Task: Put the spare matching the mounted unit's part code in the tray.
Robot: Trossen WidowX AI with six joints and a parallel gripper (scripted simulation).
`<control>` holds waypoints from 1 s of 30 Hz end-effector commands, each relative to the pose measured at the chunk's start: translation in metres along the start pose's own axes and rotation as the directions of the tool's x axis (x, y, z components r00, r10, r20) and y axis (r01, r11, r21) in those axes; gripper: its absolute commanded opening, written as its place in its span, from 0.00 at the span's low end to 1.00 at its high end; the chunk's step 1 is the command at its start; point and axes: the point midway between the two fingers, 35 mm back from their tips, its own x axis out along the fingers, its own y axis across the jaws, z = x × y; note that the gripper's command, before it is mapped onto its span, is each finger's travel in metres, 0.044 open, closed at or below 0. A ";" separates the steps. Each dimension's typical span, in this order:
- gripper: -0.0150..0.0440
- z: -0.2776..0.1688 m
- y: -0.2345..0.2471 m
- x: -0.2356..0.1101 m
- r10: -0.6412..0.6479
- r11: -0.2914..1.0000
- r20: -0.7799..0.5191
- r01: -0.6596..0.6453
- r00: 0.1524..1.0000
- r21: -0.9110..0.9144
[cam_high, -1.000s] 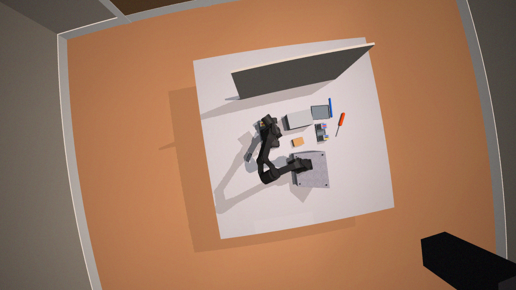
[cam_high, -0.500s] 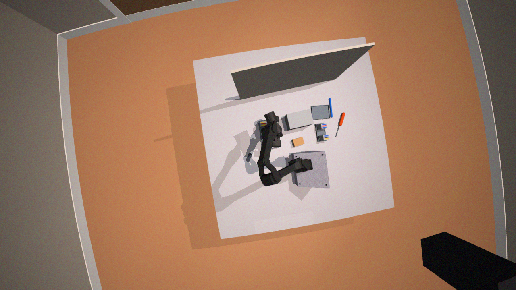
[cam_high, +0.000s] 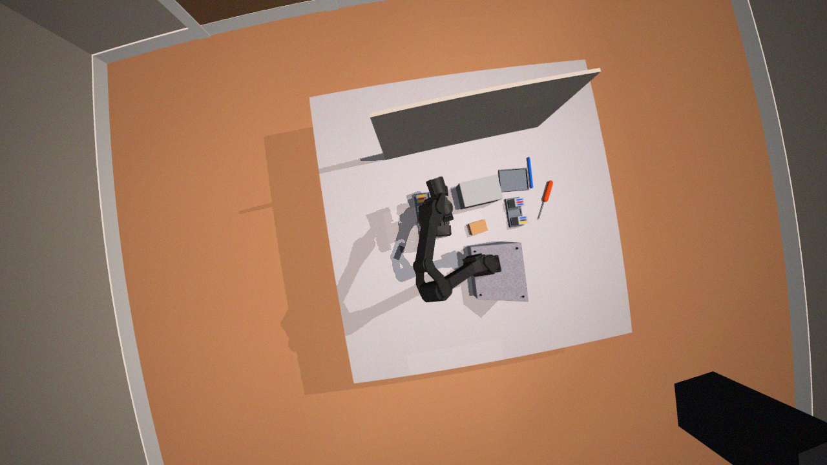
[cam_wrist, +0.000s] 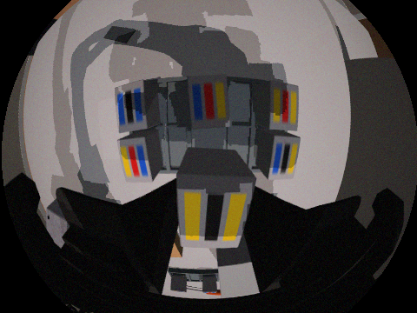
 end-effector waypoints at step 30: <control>0.25 -0.017 -0.036 -0.081 -0.013 1.000 -0.011 0.013 1.000 -0.011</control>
